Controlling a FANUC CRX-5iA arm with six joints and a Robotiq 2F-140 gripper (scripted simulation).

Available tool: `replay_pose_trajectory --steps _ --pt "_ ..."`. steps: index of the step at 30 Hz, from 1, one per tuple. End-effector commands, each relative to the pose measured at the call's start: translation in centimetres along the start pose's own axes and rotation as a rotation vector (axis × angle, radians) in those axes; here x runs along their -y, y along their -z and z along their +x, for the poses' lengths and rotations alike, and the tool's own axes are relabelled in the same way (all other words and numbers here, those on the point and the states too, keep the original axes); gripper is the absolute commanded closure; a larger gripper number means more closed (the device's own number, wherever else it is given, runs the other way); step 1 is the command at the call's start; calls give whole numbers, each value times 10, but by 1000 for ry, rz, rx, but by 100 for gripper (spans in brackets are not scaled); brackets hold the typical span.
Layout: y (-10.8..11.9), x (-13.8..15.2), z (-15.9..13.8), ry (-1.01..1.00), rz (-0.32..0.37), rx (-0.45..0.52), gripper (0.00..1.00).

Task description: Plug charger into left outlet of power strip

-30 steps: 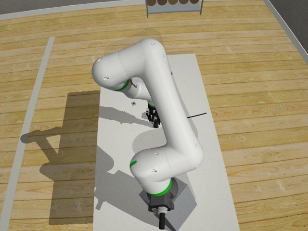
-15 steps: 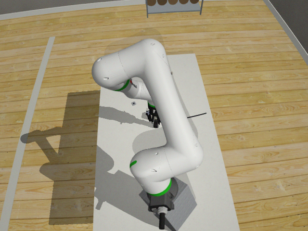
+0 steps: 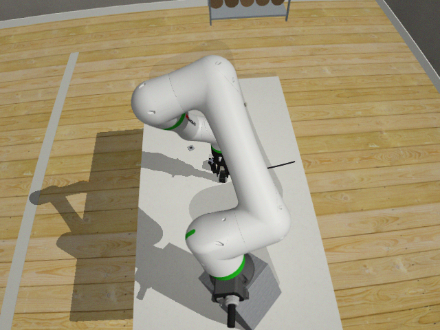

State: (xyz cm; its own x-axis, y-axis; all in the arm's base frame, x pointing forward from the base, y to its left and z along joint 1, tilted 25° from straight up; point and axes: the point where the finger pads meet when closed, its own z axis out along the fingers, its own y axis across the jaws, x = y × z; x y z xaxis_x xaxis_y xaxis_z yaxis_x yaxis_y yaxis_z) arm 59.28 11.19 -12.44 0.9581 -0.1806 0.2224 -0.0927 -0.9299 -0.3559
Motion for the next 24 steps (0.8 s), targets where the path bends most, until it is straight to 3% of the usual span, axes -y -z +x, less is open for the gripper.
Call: replay_pose_trajectory --steps 1,24 --pt "1 0 1 0 0 -2 90" --pt "1 0 6 0 0 -2 90"
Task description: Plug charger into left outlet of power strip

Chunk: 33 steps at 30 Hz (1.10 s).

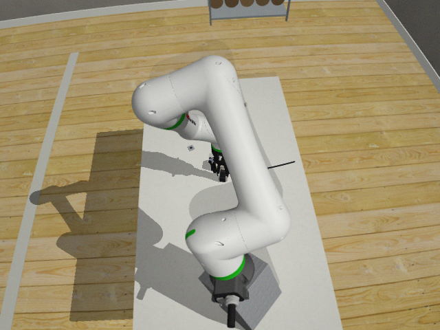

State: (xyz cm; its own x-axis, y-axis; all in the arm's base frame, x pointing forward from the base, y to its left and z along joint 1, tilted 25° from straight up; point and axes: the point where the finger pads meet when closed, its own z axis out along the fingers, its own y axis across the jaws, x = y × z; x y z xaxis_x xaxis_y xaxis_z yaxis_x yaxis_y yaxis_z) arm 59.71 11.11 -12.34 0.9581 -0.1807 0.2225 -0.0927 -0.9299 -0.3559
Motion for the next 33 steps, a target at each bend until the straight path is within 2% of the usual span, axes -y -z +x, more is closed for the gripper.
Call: replay_pose_trajectory --steps 1,33 --pt "1 0 2 0 0 -2 90" --pt "1 0 12 0 0 -2 90"
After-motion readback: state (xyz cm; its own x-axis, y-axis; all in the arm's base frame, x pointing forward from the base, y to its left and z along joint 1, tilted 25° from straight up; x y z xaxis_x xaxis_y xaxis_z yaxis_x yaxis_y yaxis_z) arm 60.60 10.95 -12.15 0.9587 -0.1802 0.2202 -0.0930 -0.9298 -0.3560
